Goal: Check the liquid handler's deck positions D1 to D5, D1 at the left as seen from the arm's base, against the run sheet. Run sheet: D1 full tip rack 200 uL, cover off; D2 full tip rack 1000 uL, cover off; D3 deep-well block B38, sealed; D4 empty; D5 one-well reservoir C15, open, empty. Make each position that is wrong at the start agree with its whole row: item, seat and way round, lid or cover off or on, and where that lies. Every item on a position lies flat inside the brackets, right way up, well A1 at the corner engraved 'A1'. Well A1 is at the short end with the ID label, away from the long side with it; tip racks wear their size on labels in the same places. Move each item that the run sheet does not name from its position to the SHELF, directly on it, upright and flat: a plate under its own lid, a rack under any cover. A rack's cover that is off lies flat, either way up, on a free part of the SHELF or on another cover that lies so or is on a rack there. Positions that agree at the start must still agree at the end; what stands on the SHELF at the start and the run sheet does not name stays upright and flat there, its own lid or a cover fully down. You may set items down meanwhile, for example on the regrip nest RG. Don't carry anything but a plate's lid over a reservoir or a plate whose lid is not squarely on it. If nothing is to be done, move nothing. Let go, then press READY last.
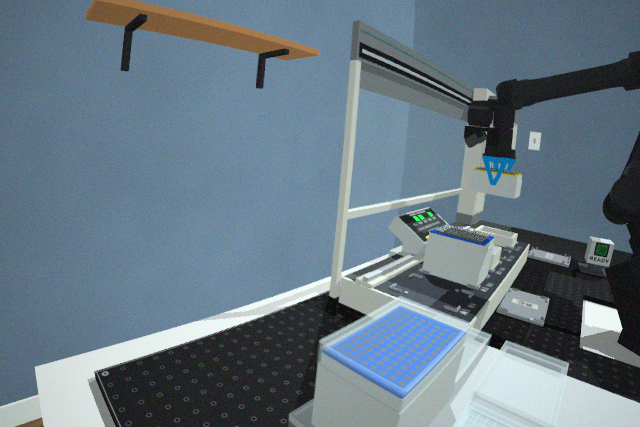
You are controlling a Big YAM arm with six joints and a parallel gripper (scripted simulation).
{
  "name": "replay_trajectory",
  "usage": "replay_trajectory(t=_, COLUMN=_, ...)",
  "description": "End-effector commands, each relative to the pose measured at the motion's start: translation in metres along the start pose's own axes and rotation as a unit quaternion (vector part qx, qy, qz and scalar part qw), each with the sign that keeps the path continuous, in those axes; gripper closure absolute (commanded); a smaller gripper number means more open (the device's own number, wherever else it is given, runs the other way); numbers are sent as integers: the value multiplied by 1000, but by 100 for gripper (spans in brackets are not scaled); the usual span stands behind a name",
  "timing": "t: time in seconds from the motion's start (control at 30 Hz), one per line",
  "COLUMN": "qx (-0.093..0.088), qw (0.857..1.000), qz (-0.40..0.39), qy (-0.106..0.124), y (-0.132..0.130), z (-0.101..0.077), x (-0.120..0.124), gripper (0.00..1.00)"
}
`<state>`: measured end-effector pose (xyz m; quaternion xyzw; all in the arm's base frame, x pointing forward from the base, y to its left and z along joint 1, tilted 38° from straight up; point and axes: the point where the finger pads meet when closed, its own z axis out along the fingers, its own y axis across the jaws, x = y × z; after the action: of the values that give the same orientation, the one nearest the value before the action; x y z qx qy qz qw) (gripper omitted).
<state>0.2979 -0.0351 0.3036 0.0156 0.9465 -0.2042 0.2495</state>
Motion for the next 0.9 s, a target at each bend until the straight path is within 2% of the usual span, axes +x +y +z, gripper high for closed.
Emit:
replay_trajectory(t=0.0, qx=-5, qw=1000, qz=9, qy=-28, y=-5, z=-24, x=-20, gripper=100)
replay_trajectory(t=0.53, qx=-5, qw=1000, qz=9, qy=-28, y=-5, z=-24, x=-20, gripper=100)
replay_trajectory(t=0.57, qx=-3, qw=1000, qz=2, qy=-13, y=0, z=-12, x=4, gripper=100)
replay_trajectory(t=0.67, qx=-3, qw=1000, qz=2, qy=-13, y=0, z=-11, x=9, gripper=100)
replay_trajectory(t=0.87, qx=-3, qw=1000, qz=2, qy=-12, y=0, z=-10, x=39, gripper=100)
